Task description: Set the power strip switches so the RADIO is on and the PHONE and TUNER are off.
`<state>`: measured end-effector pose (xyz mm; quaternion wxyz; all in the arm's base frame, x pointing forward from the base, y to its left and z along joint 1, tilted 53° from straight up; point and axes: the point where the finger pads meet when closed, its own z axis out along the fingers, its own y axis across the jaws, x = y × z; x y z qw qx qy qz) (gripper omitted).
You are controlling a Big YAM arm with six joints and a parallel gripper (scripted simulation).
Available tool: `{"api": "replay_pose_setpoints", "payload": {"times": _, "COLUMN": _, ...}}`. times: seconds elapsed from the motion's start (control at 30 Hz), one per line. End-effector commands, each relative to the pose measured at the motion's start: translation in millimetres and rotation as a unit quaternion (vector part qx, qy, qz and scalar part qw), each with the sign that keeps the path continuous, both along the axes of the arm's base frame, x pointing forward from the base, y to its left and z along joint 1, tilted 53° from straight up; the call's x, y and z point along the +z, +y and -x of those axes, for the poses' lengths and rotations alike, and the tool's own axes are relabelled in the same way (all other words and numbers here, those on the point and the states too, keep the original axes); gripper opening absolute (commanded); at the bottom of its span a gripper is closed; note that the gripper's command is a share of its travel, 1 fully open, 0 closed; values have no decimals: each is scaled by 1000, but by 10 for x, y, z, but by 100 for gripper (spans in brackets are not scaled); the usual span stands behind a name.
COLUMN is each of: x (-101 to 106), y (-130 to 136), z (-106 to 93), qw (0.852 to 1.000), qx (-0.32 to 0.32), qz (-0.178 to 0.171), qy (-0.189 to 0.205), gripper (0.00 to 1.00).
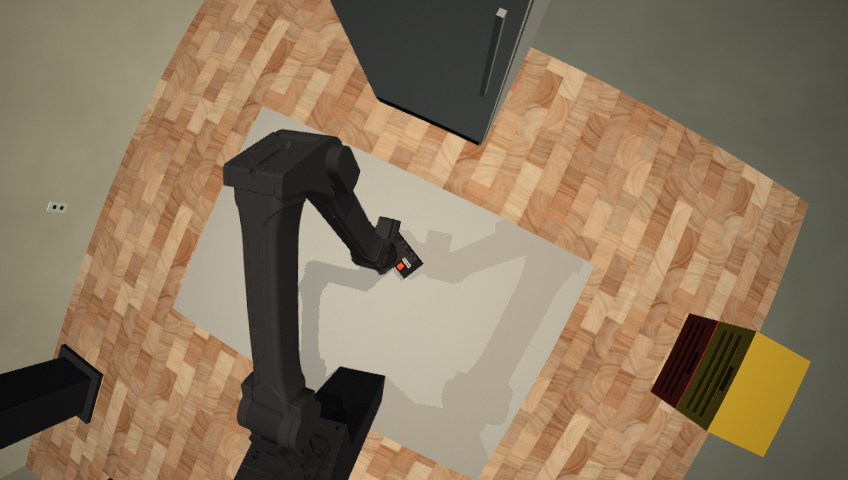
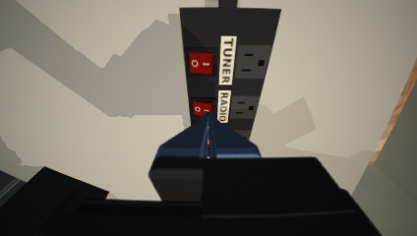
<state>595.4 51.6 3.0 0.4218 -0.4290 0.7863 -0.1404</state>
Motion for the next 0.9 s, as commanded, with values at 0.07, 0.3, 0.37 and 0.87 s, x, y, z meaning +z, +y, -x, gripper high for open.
{"api": "replay_pose_setpoints", "payload": {"times": 0.07, "x": -87, "y": -85, "z": 80, "qw": 1000, "qx": -3, "qz": 2, "qy": 5, "gripper": 0}}
{"api": "replay_pose_setpoints", "payload": {"times": 0.3, "x": -87, "y": -85, "z": 80, "qw": 1000, "qx": -3, "qz": 2, "qy": 5, "gripper": 0}}
{"api": "replay_pose_setpoints", "payload": {"times": 0.37, "x": -87, "y": -85, "z": 80, "qw": 1000, "qx": -3, "qz": 2, "qy": 5, "gripper": 0}}
{"api": "replay_pose_setpoints", "payload": {"times": 0.87, "x": -79, "y": -80, "z": 45, "qw": 1000, "qx": -3, "qz": 2, "qy": 3, "gripper": 0}}
